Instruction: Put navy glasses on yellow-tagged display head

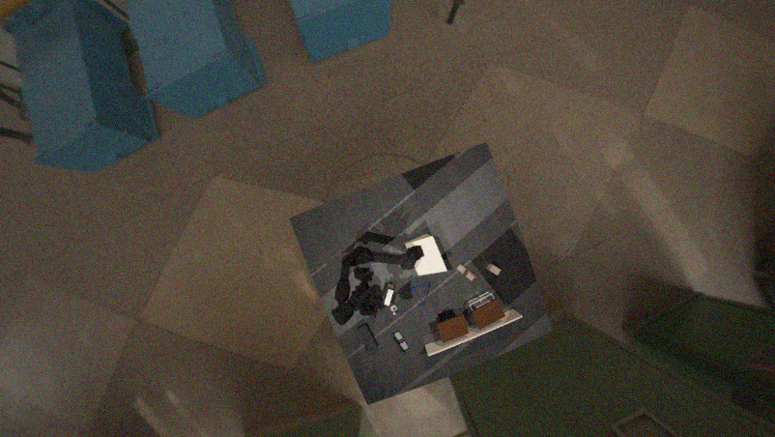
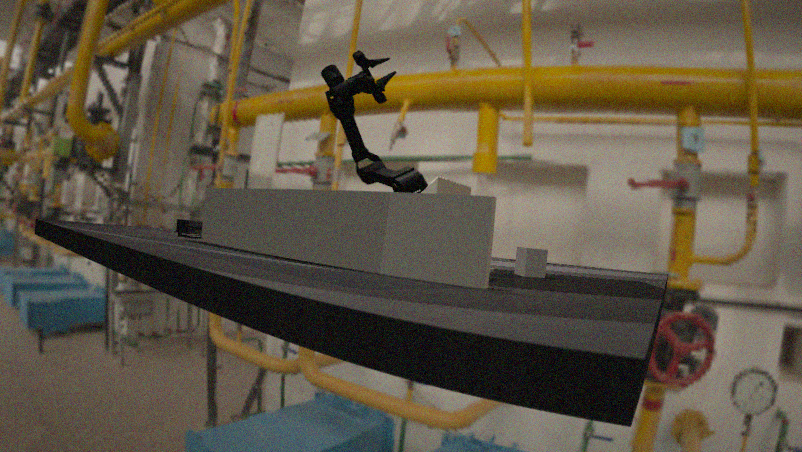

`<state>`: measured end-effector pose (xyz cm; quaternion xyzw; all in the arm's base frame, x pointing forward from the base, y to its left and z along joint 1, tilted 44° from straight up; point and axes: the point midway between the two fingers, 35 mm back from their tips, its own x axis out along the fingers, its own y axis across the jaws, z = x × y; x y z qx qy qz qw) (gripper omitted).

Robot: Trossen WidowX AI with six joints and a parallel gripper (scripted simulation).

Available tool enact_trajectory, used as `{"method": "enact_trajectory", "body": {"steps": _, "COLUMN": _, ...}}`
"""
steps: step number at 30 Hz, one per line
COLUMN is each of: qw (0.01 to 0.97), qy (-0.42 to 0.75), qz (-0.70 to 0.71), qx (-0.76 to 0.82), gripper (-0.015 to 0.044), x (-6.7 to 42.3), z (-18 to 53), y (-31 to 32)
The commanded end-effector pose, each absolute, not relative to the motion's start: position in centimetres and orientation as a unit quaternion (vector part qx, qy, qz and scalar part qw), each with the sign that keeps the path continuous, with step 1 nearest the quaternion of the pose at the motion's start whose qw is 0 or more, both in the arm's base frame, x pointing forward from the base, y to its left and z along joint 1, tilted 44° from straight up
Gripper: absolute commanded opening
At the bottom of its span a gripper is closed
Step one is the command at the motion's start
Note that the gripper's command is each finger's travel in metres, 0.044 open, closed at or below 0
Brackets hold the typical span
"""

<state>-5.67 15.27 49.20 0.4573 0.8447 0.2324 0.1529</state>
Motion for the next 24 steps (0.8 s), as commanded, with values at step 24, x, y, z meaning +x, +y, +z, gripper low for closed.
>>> {"method": "enact_trajectory", "body": {"steps": 24, "qw": 0.58, "qy": 0.231, "qz": -0.219, "qx": 0.75, "gripper": 0.0, "x": 26.0, "z": 32.6, "y": -0.3}}
